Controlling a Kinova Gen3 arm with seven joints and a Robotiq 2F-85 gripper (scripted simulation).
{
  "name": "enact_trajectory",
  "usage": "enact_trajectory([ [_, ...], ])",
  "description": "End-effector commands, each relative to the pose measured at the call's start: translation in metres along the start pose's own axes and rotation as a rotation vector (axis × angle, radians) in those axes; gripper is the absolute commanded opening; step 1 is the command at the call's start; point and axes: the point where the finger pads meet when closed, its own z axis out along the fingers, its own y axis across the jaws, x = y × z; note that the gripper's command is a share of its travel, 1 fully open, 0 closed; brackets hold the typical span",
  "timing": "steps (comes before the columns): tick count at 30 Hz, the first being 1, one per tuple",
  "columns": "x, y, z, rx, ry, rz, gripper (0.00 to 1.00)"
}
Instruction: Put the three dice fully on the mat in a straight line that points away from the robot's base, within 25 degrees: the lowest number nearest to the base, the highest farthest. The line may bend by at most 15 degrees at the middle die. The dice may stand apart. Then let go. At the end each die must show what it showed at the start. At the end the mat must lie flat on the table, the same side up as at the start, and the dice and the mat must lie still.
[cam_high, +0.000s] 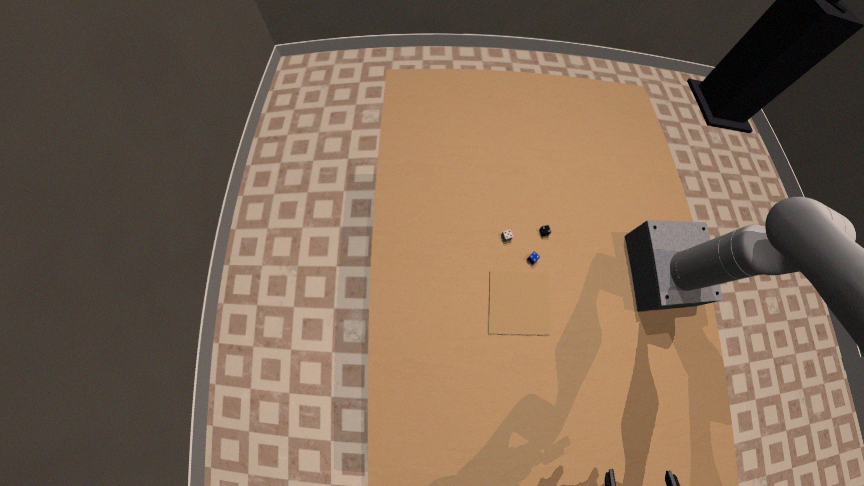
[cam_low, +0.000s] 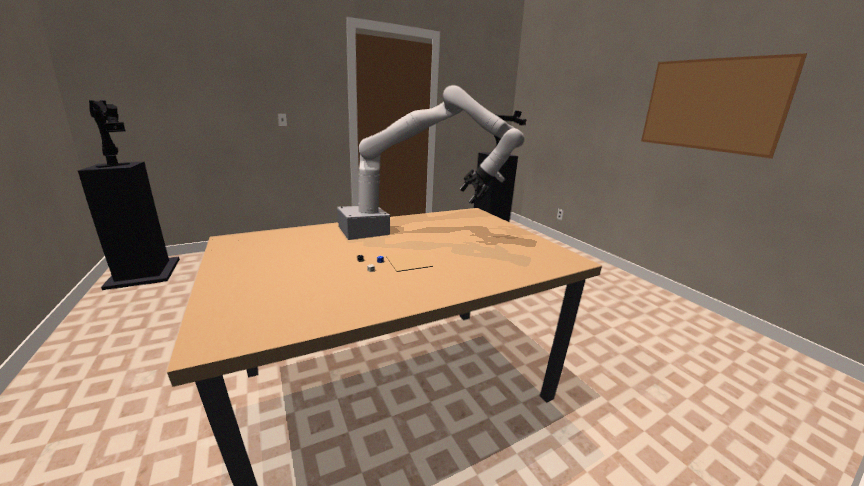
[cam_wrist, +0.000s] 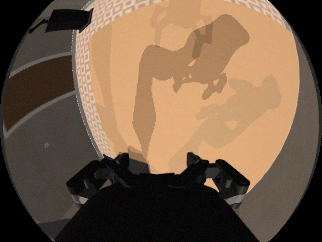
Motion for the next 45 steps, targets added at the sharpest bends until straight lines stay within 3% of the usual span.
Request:
enact_trajectory([
  [1, 0.0, 0.0, -0.001, -0.001, 0.002, 0.0, 1.0],
  [24, -0.006, 0.006, 0.002, 0.008, 0.021, 0.035, 1.0],
  [32, -0.046, 0.045, 0.019, 0.064, 0.146, 0.273, 1.0],
  [34, -0.046, 0.045, 0.019, 0.064, 0.146, 0.273, 1.0],
  [38, -0.084, 0.074, 0.036, 0.107, 0.252, 0.493, 1.0],
  [39, -0.085, 0.074, 0.036, 0.107, 0.252, 0.495, 1.0],
  [45, -0.136, 0.103, 0.059, 0.155, 0.374, 0.779, 1.0],
])
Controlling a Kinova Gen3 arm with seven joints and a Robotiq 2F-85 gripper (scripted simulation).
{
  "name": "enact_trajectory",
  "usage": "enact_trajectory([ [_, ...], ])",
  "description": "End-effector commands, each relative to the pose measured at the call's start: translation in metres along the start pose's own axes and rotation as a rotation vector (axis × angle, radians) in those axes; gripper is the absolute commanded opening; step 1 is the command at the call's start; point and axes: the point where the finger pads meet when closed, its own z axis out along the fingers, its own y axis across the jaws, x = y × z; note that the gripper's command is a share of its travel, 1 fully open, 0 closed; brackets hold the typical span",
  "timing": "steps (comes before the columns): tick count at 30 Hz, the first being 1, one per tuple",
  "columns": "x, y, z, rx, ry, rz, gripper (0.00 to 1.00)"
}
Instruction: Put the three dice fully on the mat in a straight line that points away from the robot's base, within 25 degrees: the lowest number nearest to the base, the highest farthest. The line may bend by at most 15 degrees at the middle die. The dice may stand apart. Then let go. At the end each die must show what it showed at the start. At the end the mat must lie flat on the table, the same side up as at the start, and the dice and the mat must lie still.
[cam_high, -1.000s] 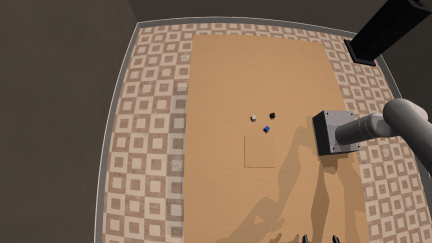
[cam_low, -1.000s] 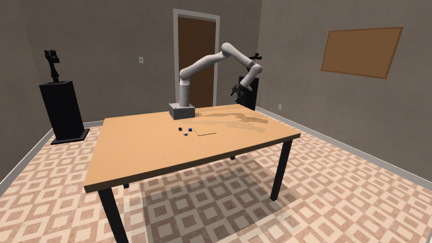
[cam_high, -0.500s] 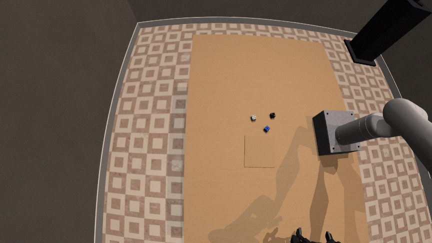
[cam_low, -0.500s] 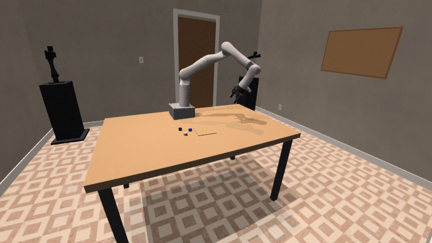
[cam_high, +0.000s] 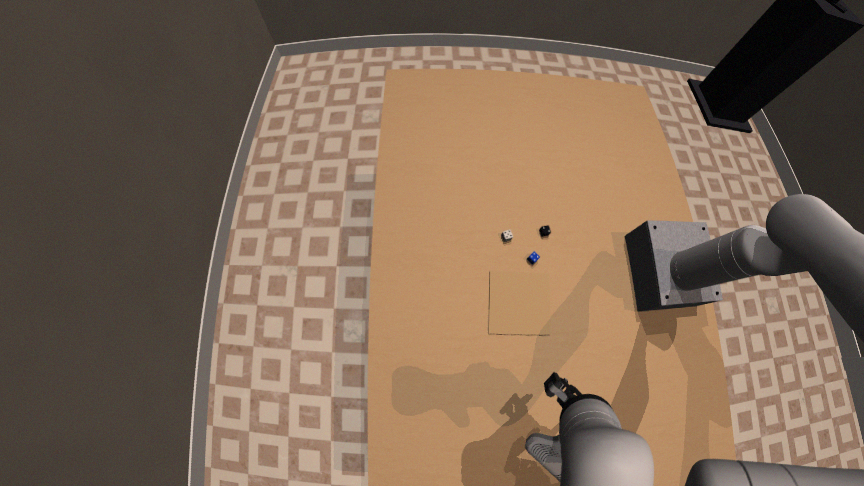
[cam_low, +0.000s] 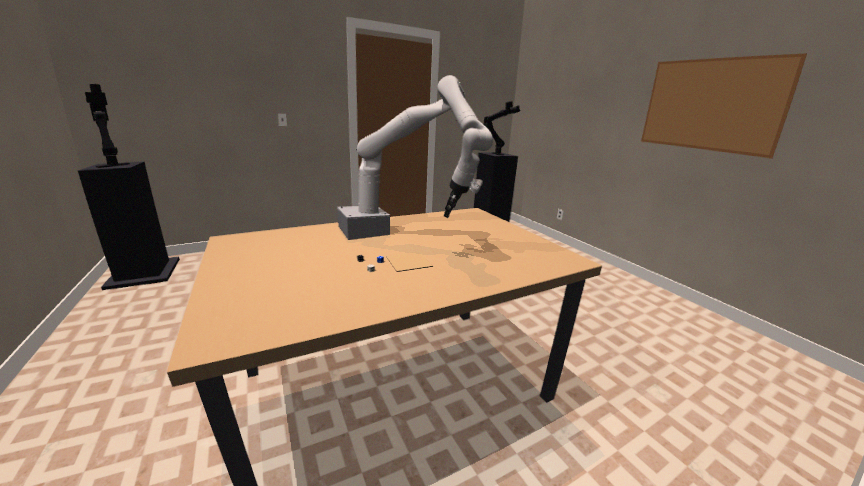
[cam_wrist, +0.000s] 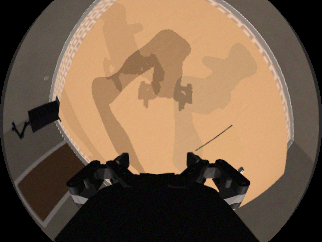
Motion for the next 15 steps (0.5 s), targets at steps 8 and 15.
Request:
enact_trajectory([
  [8, -0.053, 0.079, 0.004, 0.055, 0.147, 0.404, 1.0],
  [15, -0.103, 0.13, 0.013, 0.076, 0.258, 0.738, 1.0],
])
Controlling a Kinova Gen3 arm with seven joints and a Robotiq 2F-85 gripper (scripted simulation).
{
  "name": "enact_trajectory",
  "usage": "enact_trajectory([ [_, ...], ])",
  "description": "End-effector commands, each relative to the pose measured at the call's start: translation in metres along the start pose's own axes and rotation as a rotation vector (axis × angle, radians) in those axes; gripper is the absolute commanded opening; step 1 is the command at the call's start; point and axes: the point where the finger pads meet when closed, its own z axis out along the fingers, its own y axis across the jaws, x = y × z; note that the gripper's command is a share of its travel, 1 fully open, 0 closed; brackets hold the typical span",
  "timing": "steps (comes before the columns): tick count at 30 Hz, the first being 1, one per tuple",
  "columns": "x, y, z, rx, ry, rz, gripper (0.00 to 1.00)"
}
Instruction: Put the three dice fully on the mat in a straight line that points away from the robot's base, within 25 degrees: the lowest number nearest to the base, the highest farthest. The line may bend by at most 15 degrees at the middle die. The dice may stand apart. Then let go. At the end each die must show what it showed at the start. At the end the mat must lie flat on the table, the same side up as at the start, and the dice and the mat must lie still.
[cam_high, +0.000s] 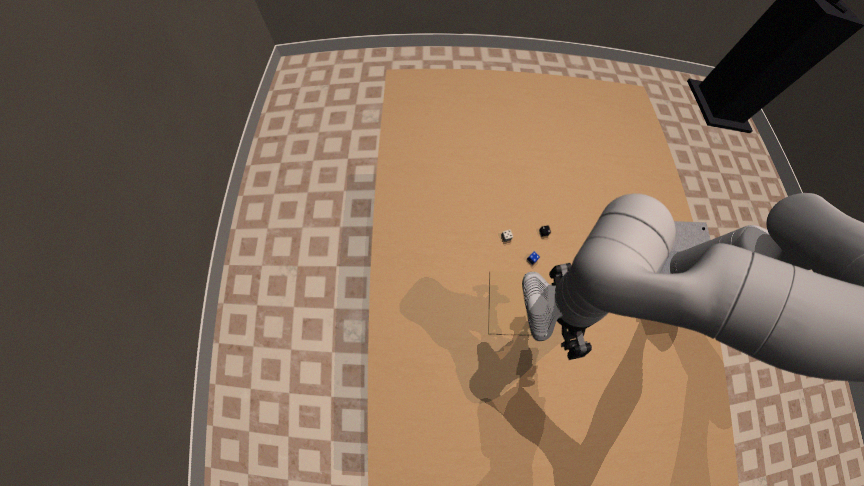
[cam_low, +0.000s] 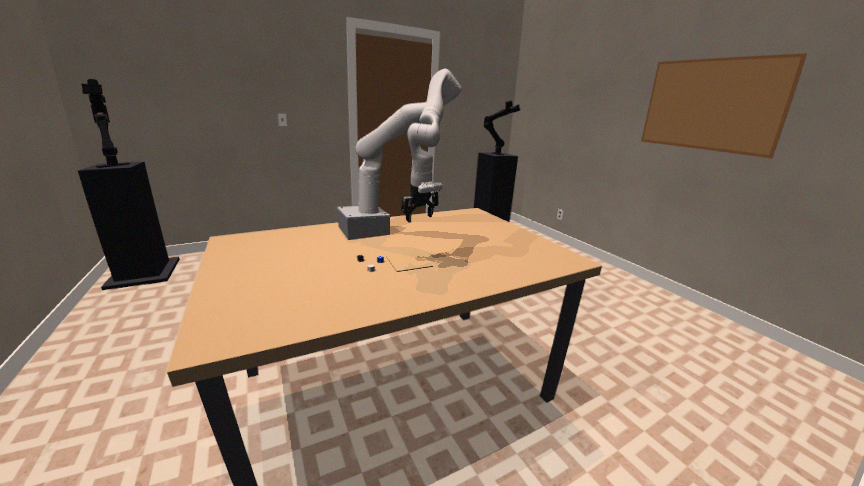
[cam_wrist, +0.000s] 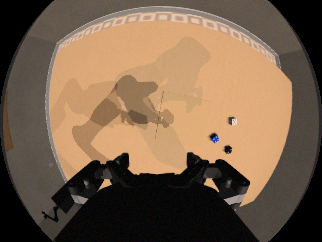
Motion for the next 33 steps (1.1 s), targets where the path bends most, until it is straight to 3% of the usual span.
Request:
enact_trajectory([
  [1, -0.013, 0.036, -0.002, 0.014, 0.032, 0.155, 1.0],
  [5, -0.03, 0.078, -0.002, 0.014, 0.095, 0.367, 1.0],
  [8, -0.031, 0.081, -0.002, 0.014, 0.099, 0.381, 1.0],
  [12, -0.059, 0.126, -0.002, 0.007, 0.162, 0.628, 1.0],
  [17, -0.088, 0.157, 0.0, -0.004, 0.205, 0.822, 1.0],
  [22, -0.099, 0.166, 0.001, -0.008, 0.218, 0.892, 1.0],
  [33, -0.1, 0.167, 0.001, -0.009, 0.219, 0.897, 1.0],
])
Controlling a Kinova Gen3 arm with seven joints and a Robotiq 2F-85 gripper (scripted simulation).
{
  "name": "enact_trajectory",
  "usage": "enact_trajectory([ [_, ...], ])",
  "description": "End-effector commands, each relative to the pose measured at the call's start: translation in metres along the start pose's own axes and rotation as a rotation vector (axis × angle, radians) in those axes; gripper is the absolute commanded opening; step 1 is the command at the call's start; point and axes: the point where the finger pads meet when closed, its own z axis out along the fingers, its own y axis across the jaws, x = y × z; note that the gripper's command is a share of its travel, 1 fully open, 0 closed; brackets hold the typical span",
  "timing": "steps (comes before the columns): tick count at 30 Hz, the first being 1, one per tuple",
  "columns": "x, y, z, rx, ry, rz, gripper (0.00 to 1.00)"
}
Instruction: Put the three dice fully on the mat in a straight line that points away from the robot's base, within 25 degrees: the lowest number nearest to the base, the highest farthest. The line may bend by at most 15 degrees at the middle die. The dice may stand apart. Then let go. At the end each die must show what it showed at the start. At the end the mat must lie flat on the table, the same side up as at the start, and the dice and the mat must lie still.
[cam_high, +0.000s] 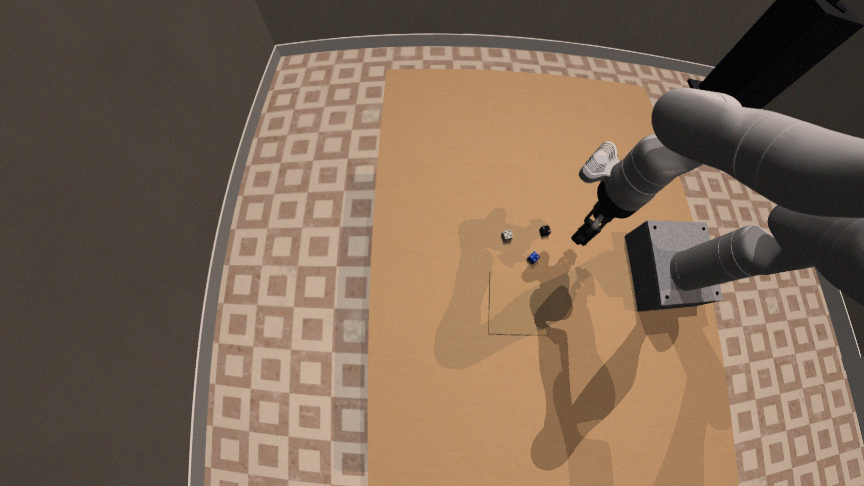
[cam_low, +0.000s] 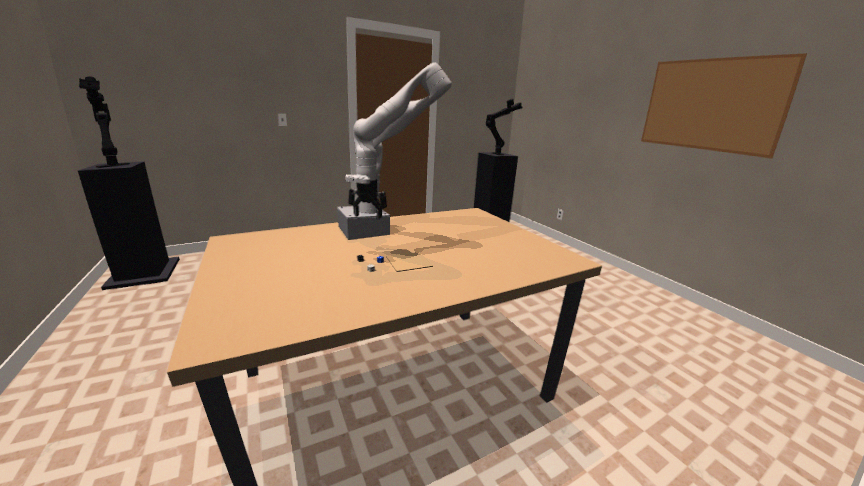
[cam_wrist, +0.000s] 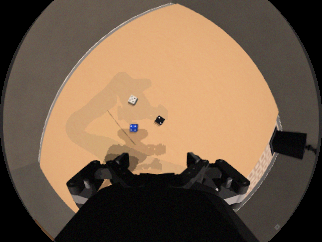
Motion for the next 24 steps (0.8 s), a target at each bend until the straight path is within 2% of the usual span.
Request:
enact_trajectory([
  [1, 0.0, 0.0, 0.0, 0.001, 0.001, 0.001, 1.0],
  [15, 0.0, 0.0, 0.002, 0.001, 0.001, 0.0, 1.0],
  [24, 0.0, 0.0, 0.018, 0.001, 0.0, 0.0, 1.0],
])
